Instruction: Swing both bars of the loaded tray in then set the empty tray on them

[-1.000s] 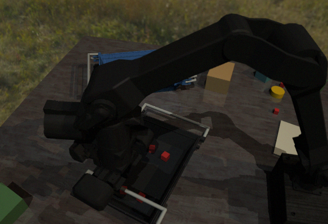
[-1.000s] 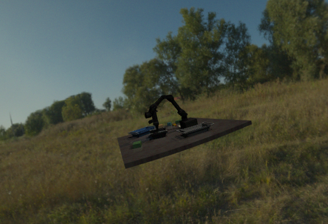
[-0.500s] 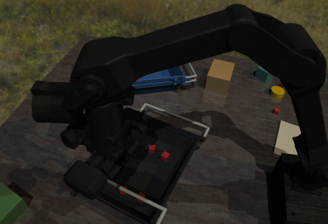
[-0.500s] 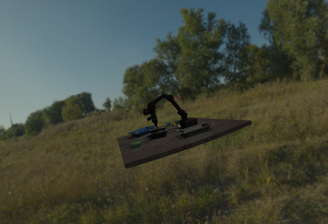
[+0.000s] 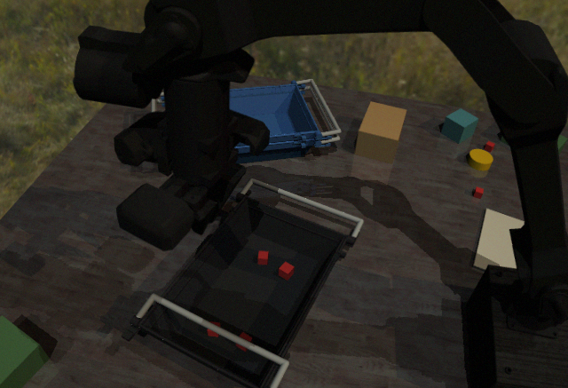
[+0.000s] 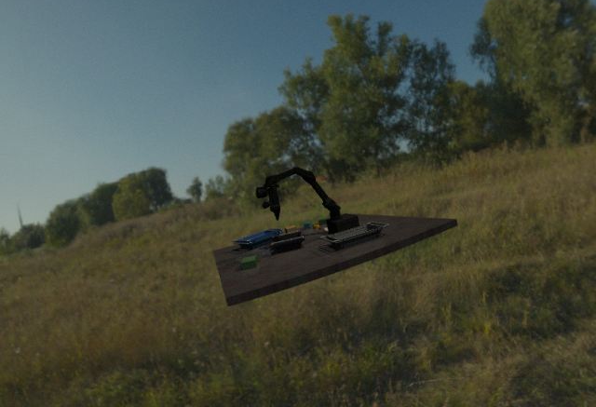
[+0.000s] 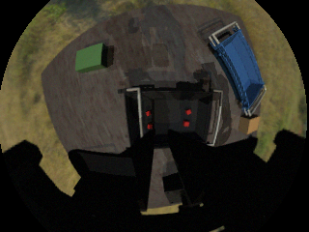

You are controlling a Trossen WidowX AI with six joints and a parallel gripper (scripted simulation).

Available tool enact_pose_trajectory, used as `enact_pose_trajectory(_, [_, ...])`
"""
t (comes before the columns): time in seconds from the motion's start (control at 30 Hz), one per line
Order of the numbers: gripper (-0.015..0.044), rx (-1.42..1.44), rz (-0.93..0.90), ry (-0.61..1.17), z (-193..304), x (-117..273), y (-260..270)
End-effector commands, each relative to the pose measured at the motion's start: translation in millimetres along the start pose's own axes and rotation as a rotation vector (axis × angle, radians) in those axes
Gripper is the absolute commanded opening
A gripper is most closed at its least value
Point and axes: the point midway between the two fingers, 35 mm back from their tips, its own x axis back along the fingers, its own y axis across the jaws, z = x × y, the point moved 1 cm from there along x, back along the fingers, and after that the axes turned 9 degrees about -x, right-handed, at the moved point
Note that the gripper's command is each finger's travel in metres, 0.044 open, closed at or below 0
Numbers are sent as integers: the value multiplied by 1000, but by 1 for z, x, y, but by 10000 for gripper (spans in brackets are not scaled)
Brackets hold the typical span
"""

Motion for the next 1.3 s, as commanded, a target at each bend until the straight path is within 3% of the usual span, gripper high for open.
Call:
enact_pose_trajectory(0.0, [84, -24, 22, 23, -17, -30, -61])
enact_pose_trajectory(0.37, [84, 10, 35, 44, -4, -93, -226])
enact_pose_trajectory(0.67, [84, 11, 35, 44, -3, -101, -228])
enact_pose_trajectory(1.0, [84, 11, 34, 45, 0, -153, -230])
enact_pose_trajectory(1.27, [84, 11, 34, 45, 0, -154, -230])
